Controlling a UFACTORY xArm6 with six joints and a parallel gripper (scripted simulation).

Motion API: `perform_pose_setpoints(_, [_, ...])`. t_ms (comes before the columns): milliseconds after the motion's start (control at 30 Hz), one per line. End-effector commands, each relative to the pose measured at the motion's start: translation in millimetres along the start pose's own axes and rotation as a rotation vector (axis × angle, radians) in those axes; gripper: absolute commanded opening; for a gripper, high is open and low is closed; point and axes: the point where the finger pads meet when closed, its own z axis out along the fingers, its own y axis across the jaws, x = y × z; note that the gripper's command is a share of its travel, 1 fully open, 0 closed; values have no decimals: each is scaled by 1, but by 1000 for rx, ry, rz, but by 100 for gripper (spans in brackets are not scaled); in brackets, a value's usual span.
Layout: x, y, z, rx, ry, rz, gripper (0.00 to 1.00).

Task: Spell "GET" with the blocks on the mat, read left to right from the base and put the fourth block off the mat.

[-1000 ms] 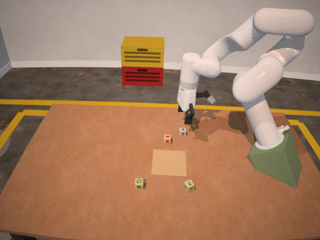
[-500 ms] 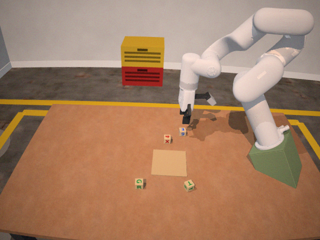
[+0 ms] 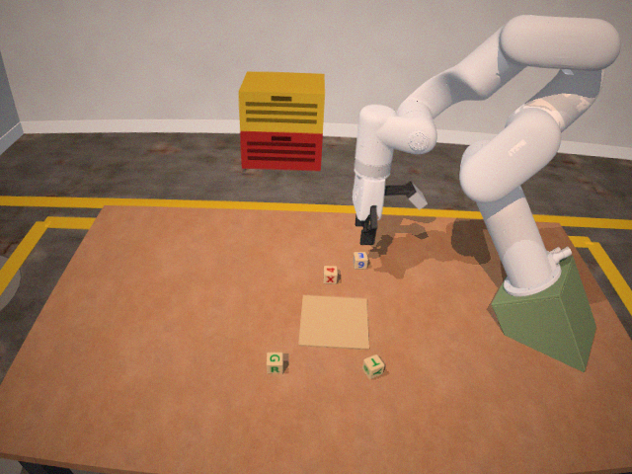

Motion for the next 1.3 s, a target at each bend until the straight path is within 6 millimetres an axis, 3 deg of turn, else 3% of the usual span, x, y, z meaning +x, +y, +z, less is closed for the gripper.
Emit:
perform_pose_setpoints(0, [-1,-1,-1,1,-3,0,69])
perform_pose_setpoints(667, [-1,-1,1,1,-3,0,69])
perform_pose_setpoints(1267, [-1,0,19,1,-2,1,69])
